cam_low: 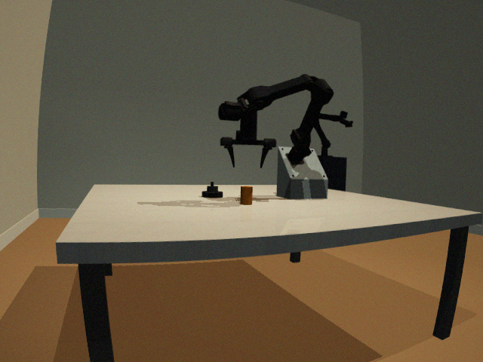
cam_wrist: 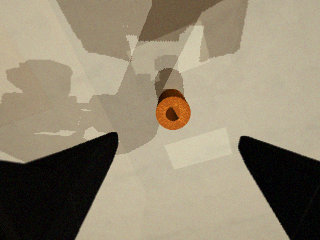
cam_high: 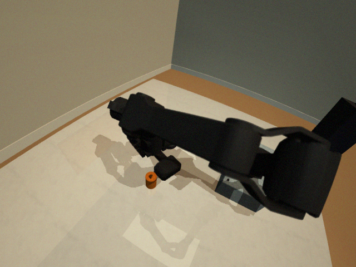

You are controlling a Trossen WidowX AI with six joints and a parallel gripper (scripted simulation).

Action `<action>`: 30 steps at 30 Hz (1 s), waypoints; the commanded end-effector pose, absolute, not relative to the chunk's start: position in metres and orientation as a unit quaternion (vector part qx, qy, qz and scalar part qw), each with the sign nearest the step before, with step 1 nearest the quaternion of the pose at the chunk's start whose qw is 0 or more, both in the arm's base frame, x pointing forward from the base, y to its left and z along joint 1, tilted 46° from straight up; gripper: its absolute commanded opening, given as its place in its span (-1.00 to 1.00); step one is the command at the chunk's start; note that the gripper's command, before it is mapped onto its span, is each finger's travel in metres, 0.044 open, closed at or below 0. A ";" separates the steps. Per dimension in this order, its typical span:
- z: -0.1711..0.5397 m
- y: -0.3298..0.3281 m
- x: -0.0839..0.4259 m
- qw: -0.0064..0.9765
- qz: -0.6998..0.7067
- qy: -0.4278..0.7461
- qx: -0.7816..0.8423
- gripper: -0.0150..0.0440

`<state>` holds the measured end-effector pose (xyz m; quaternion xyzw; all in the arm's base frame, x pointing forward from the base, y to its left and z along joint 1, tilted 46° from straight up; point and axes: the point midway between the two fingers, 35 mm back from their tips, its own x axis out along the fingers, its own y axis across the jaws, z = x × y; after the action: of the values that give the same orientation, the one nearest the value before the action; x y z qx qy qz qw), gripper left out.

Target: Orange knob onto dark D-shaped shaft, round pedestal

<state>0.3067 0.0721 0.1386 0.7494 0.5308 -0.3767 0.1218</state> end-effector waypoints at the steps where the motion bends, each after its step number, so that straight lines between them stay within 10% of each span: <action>1: 0.140 0.072 0.307 0.128 -0.367 0.534 0.751 1.00; 19: 0.139 0.072 0.307 0.648 0.158 0.629 0.401 1.00; 30: 0.139 0.072 0.307 0.675 0.203 0.616 0.353 1.00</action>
<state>0.3070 0.0718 0.1386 0.3771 0.6236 0.1785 0.6611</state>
